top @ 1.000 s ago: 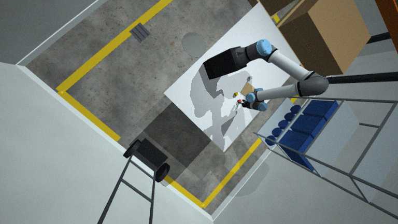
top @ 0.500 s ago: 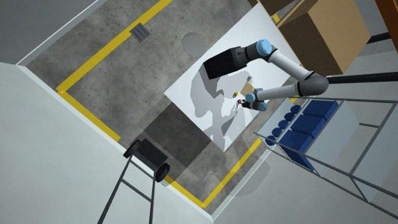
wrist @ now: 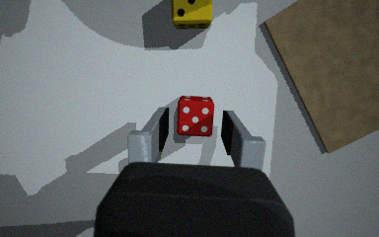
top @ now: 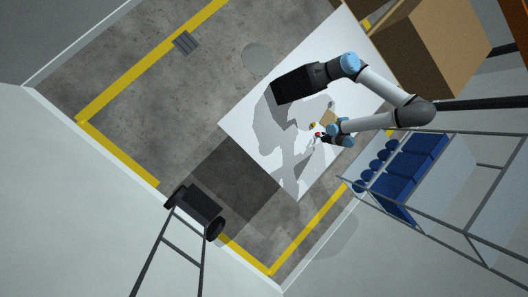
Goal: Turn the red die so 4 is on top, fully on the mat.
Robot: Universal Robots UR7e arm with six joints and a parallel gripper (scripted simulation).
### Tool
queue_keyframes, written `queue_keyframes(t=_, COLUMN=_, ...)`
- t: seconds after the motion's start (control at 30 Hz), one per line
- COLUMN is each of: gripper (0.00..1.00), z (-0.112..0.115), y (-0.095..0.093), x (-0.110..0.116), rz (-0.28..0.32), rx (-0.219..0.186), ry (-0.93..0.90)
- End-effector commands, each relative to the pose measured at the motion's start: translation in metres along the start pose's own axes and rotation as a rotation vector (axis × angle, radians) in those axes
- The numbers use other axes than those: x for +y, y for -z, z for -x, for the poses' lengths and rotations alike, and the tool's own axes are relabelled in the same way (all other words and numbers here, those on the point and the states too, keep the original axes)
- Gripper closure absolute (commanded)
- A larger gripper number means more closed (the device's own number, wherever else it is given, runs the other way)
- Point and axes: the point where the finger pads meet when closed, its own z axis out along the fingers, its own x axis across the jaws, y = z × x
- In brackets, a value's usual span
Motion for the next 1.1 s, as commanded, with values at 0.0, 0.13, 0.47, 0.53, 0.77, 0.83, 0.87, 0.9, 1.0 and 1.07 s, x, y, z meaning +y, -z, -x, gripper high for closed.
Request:
queue_keyframes(t=0.0, gripper=0.13, z=0.000, y=0.000, x=0.001, rz=0.001, rx=0.000, ry=0.000)
queue_keyframes(t=0.13, gripper=0.13, z=0.000, y=0.000, x=0.001, rz=0.001, rx=0.000, ry=0.000)
queue_keyframes(t=0.47, gripper=0.13, z=0.000, y=0.000, x=0.001, rz=0.001, rx=0.000, ry=0.000)
queue_keyframes(t=0.53, gripper=0.13, z=0.000, y=0.000, x=0.001, rz=0.001, rx=0.000, ry=0.000)
queue_keyframes(t=0.77, gripper=0.13, z=0.000, y=-0.002, x=0.001, rz=0.001, rx=0.000, ry=0.000)
queue_keyframes(t=0.83, gripper=0.13, z=0.000, y=-0.004, x=0.001, rz=0.001, rx=0.000, ry=0.000)
queue_keyframes(t=0.87, gripper=0.13, z=0.000, y=-0.005, x=0.001, rz=0.001, rx=0.000, ry=0.000)
queue_keyframes(t=0.9, gripper=0.13, z=0.000, y=-0.007, x=0.001, rz=0.001, rx=0.000, ry=0.000)
queue_keyframes(t=1.0, gripper=0.13, z=0.000, y=-0.013, x=0.001, rz=0.001, rx=0.000, ry=0.000)
queue_keyframes(t=1.07, gripper=0.13, z=0.000, y=-0.017, x=0.001, rz=0.001, rx=0.000, ry=0.000)
